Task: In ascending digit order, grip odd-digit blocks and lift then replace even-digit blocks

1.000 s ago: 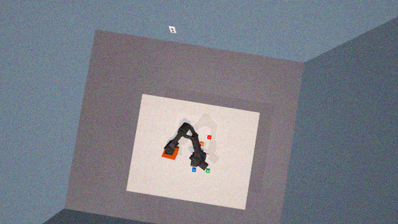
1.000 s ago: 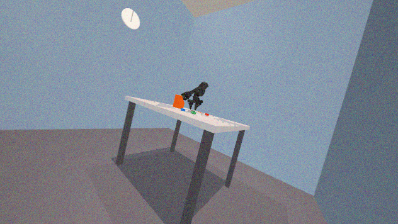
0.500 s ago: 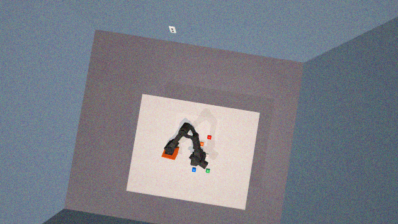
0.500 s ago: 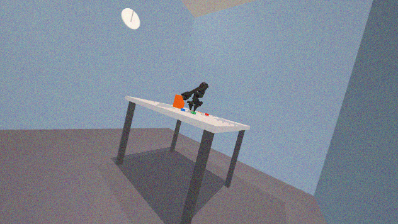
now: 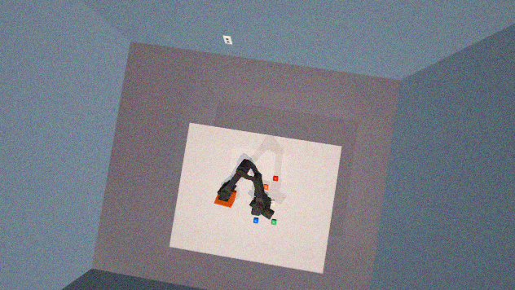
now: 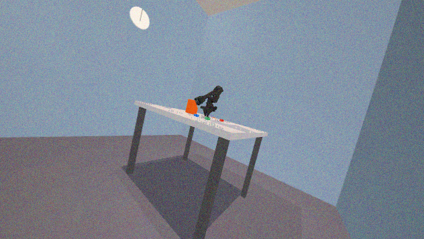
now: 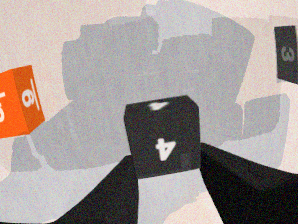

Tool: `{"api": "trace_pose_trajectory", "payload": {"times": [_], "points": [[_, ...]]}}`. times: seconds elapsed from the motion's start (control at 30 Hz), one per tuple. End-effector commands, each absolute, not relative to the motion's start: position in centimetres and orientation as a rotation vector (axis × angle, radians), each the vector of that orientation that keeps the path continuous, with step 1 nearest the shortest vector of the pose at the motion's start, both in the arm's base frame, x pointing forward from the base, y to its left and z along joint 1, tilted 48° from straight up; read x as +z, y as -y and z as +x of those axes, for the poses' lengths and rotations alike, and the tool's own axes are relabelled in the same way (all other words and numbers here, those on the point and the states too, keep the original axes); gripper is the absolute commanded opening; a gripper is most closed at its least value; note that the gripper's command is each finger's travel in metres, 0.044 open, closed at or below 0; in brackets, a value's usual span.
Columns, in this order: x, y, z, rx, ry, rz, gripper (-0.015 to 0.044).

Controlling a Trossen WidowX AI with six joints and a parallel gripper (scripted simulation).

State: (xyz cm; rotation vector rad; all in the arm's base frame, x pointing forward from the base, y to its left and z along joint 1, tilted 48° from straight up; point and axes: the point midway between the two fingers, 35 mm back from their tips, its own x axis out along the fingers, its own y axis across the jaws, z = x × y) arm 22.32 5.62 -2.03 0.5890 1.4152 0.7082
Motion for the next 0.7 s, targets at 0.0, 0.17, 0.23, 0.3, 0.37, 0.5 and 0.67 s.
{"api": "trace_pose_trajectory", "payload": {"times": [0.0,0.17,0.23,0.3,0.37,0.5,0.67], "points": [[-2.0,-5.7,22.4,0.708,-1.413,0.595,0.012],[-2.0,-5.6,22.4,0.708,-1.413,0.595,0.012],[-1.8,-5.5,22.4,0.708,-1.413,0.595,0.012],[-1.7,-5.3,22.4,0.708,-1.413,0.595,0.012],[-1.5,-5.1,22.4,0.708,-1.413,0.595,0.012],[-1.2,-4.7,22.3,0.707,-1.413,0.594,0.012],[-1.0,-4.5,22.3,0.708,-1.413,0.594,0.012]]}}
